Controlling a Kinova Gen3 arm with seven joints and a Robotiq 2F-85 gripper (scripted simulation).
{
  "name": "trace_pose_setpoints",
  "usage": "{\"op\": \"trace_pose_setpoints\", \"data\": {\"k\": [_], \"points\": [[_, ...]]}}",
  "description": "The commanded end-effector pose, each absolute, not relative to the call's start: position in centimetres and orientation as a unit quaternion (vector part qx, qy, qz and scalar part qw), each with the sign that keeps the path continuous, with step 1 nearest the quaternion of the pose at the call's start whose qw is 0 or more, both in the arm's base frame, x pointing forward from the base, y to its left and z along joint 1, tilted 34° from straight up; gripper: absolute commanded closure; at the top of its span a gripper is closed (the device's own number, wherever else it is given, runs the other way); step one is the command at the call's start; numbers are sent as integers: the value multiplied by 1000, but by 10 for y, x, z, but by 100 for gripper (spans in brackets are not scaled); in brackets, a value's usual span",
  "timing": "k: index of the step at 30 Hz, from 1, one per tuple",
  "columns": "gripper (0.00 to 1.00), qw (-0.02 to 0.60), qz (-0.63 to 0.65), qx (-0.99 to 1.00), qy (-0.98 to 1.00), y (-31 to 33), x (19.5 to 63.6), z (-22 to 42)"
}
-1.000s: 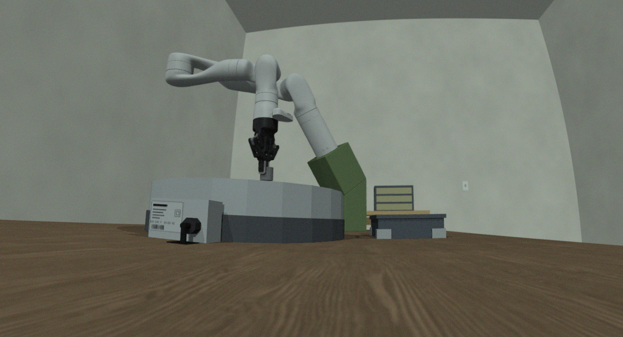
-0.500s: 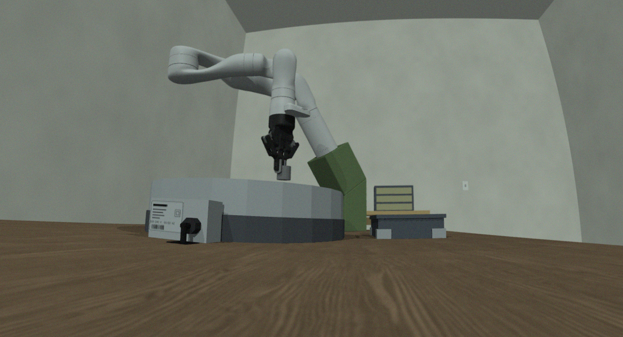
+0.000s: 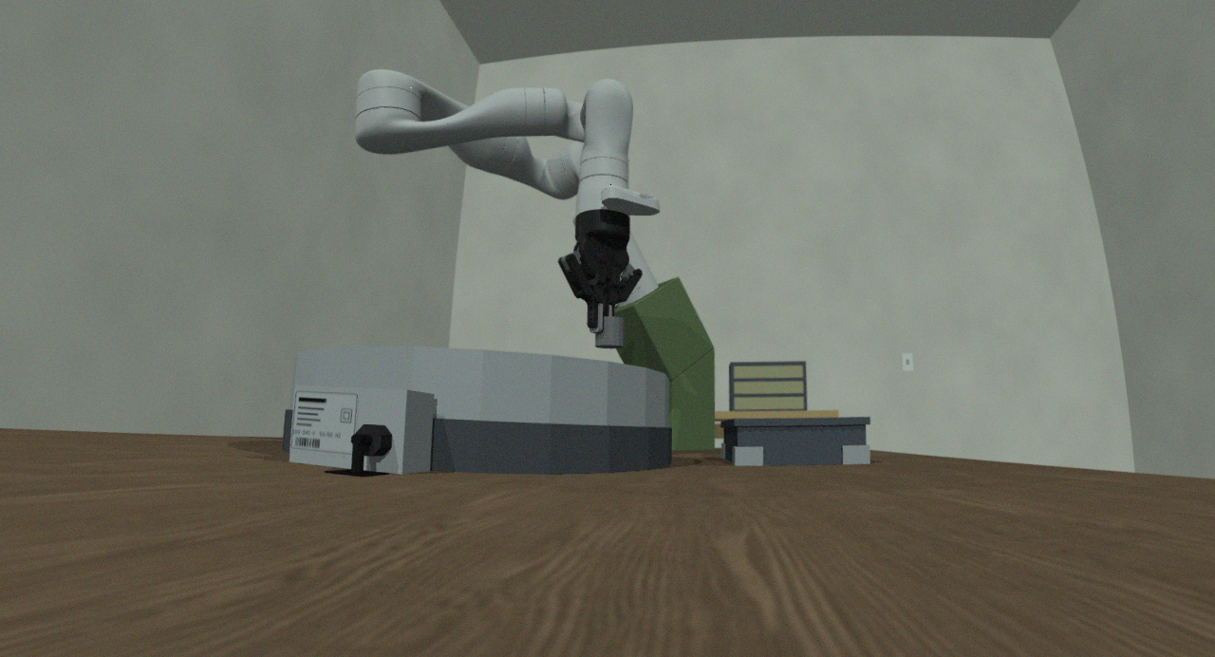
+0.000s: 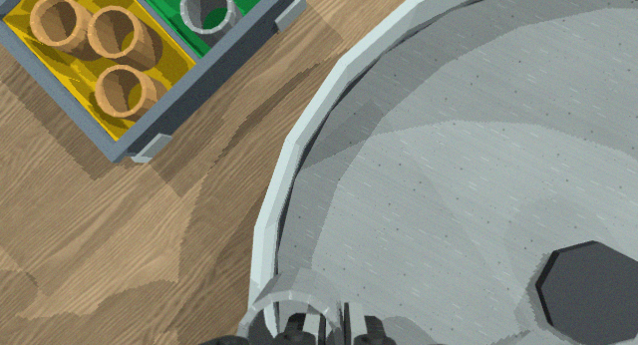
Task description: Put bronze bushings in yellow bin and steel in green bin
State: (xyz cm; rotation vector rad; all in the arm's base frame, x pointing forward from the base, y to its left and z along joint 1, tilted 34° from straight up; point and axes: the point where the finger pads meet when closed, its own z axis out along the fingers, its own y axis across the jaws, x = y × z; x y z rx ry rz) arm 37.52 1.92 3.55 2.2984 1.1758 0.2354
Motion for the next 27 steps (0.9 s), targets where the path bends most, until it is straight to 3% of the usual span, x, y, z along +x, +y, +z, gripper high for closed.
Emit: {"op": "trace_pose_setpoints", "data": {"k": [1, 27], "points": [[100, 266, 92, 855, 435, 43, 377, 28], [100, 246, 156, 924, 249, 184, 422, -15]]}}
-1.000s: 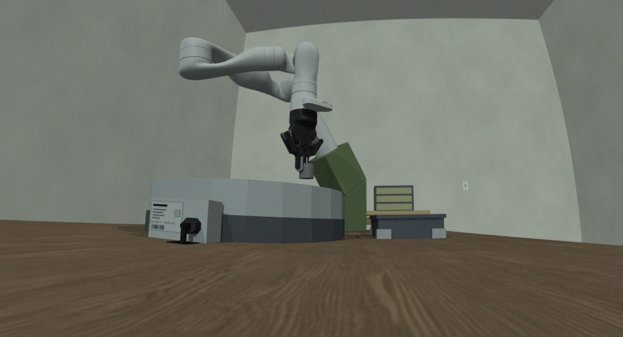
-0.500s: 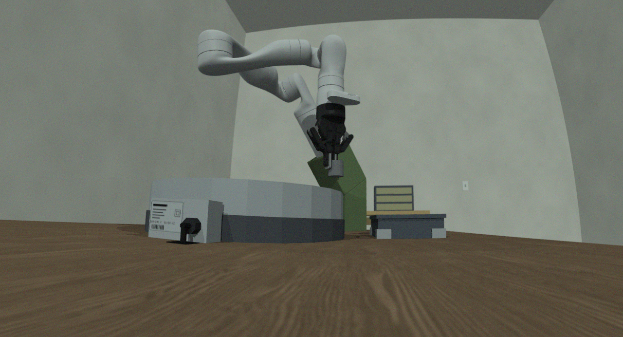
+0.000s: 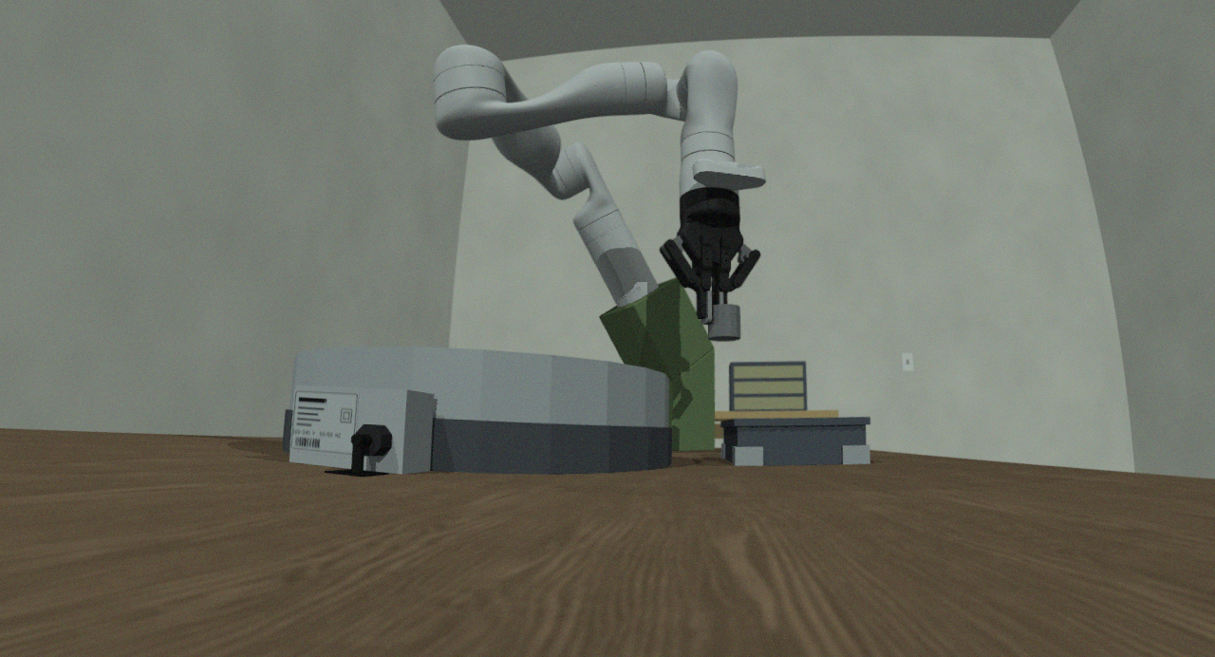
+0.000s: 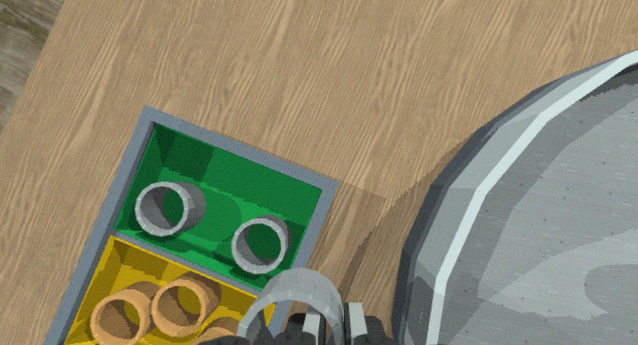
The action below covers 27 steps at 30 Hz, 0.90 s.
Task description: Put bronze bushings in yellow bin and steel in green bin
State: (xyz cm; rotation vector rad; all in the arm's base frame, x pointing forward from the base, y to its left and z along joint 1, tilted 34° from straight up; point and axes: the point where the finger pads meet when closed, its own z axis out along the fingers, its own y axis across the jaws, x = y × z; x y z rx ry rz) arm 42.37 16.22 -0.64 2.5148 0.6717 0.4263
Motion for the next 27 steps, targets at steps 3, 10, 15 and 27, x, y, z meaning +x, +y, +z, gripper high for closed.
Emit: {"op": "trace_pose_setpoints", "data": {"k": [3, 10, 15, 27], "points": [[100, 244, 161, 927, 235, 195, 425, -18], [100, 236, 178, 938, 179, 235, 438, -30], [100, 236, 178, 938, 179, 235, 438, -30], [100, 235, 178, 939, 179, 236, 437, -30]]}}
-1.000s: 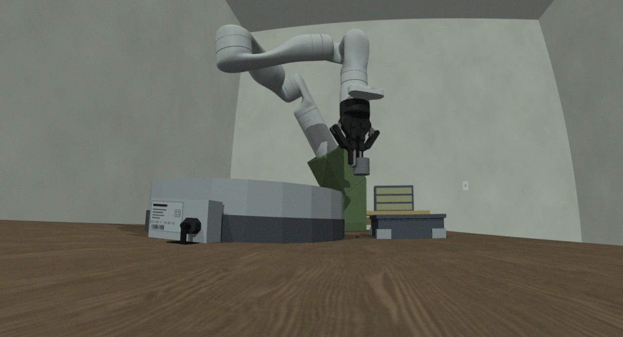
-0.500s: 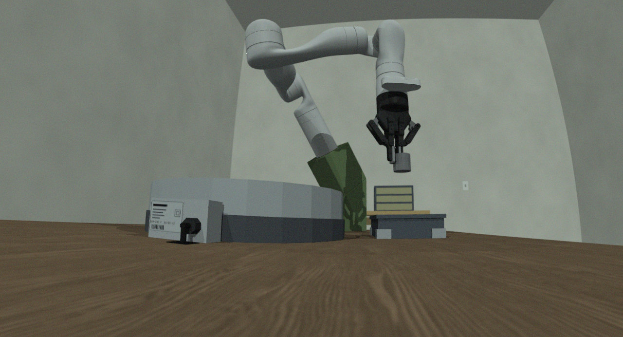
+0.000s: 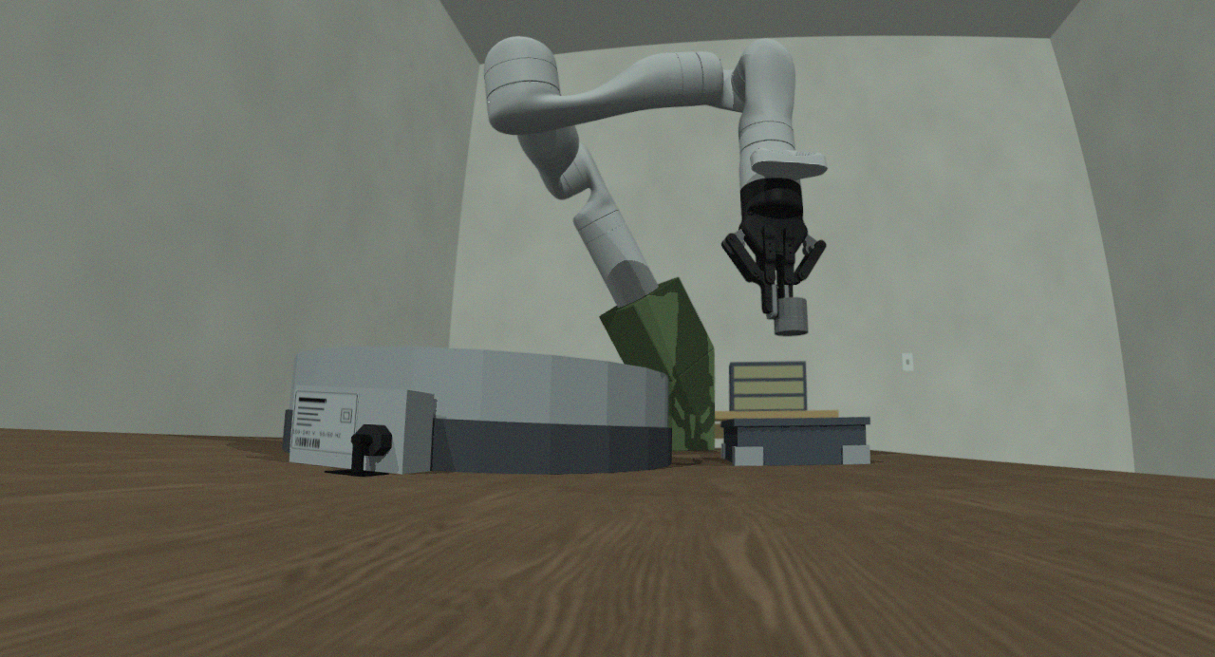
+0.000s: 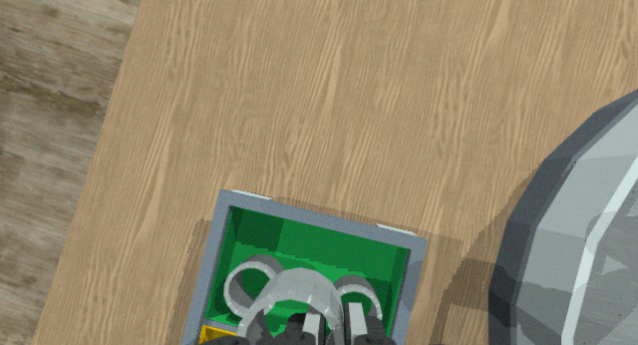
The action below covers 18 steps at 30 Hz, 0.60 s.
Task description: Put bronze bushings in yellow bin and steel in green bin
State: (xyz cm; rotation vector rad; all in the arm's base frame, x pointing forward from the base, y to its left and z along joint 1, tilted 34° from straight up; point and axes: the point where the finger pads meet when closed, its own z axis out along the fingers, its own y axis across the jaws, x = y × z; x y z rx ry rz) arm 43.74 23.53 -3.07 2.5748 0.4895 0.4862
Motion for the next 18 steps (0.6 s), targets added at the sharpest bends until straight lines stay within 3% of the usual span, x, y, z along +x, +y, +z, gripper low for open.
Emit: {"op": "trace_pose_setpoints", "data": {"k": [1, 18], "points": [[100, 235, 178, 939, 179, 236, 437, -30], [100, 235, 178, 939, 179, 227, 447, -49]]}}
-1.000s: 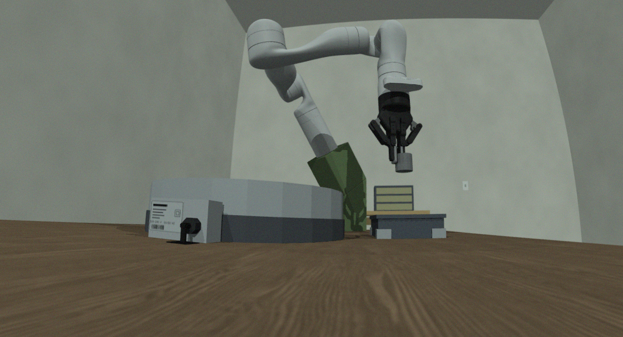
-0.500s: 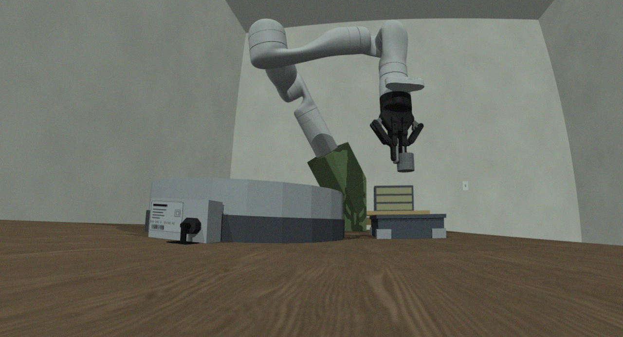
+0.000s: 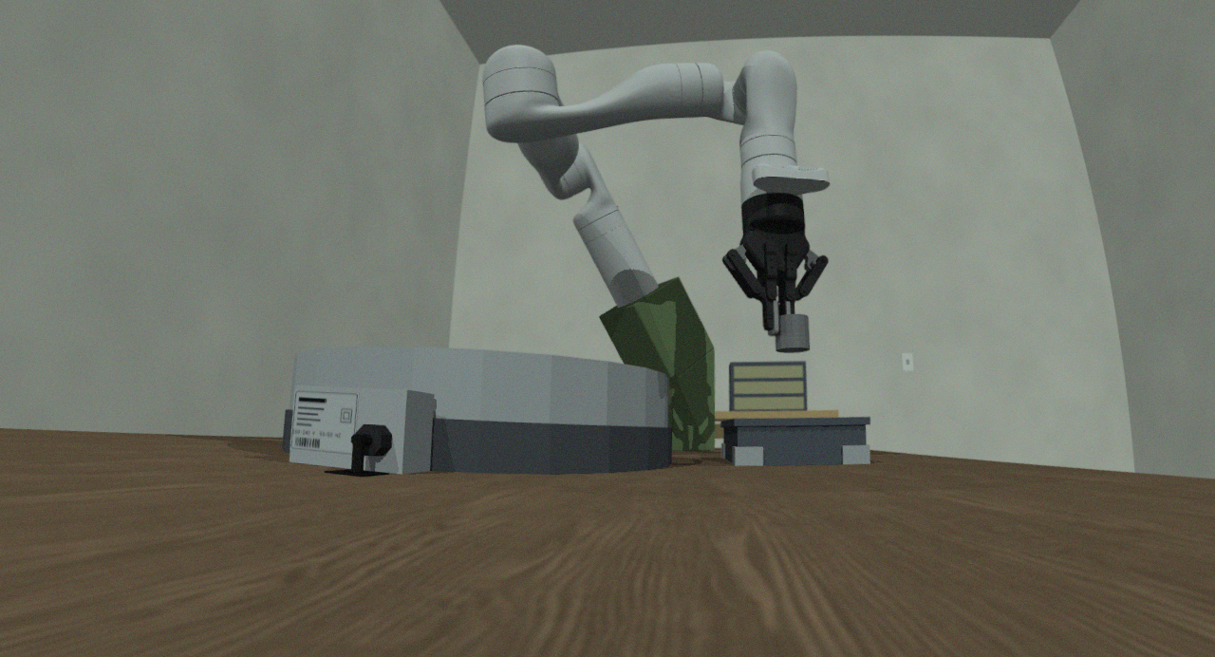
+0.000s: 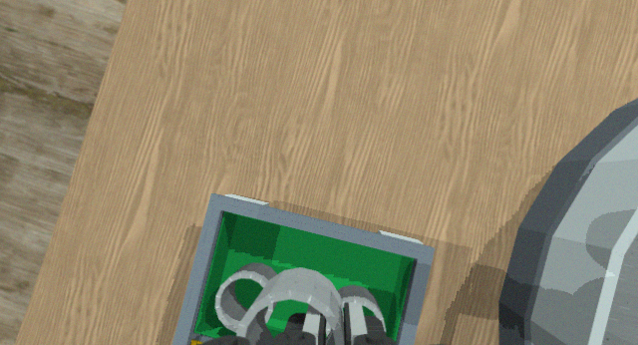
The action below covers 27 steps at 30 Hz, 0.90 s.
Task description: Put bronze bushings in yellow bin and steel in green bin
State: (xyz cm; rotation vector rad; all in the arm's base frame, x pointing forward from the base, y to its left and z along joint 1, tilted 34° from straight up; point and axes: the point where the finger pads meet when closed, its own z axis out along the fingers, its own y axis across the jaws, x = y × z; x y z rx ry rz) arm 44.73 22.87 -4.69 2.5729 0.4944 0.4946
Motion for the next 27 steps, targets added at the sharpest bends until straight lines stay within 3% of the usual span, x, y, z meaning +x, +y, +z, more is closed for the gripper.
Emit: {"op": "trace_pose_setpoints", "data": {"k": [1, 27], "points": [[100, 235, 178, 939, 179, 227, 447, -49], [100, 235, 178, 939, 179, 201, 476, -107]]}}
